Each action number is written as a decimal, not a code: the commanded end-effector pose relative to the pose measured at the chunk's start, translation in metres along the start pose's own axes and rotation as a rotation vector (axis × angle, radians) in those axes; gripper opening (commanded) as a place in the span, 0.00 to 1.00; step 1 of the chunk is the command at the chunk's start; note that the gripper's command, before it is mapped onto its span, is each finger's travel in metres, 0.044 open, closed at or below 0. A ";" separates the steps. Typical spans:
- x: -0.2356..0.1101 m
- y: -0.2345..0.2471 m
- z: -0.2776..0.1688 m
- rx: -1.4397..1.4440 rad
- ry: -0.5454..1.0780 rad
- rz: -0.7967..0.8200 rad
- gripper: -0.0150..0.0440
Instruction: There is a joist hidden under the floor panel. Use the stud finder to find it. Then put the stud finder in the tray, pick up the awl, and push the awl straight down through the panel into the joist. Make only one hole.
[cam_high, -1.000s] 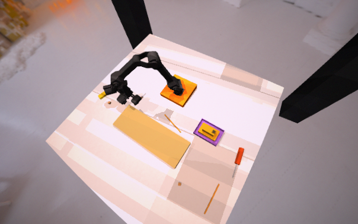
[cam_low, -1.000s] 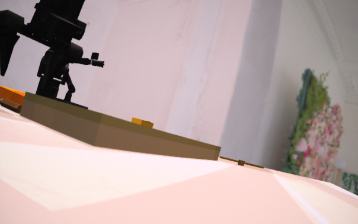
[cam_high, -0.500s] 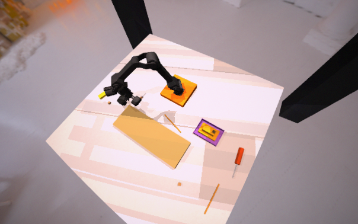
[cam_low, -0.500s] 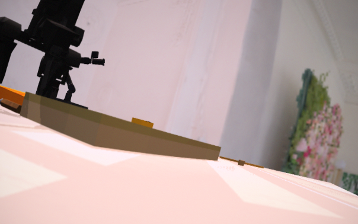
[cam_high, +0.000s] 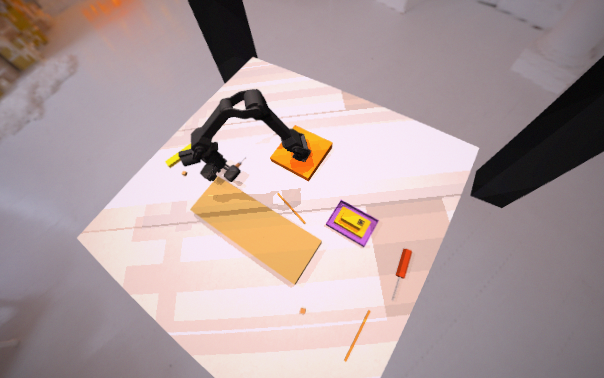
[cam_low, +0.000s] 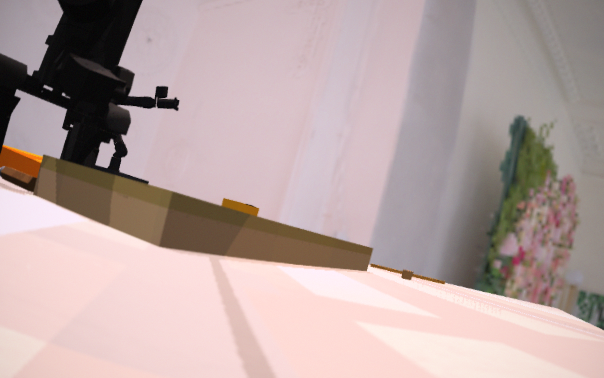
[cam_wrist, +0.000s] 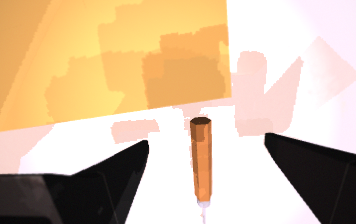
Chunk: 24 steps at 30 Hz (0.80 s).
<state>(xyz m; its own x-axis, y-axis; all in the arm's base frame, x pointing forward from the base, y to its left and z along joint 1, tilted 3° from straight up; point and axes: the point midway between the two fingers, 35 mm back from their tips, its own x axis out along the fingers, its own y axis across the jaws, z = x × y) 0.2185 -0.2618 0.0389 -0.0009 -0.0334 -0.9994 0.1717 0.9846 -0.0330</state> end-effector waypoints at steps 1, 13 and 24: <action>0.009 0.001 -0.001 0.004 0.007 0.005 1.00; 0.013 0.002 -0.001 0.004 0.007 0.005 0.73; 0.013 0.002 -0.001 0.004 0.007 0.005 0.31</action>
<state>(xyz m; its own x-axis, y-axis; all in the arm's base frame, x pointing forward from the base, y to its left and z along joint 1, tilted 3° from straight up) 0.2176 -0.2604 0.0262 -0.0066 -0.0265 -0.9996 0.1716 0.9848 -0.0272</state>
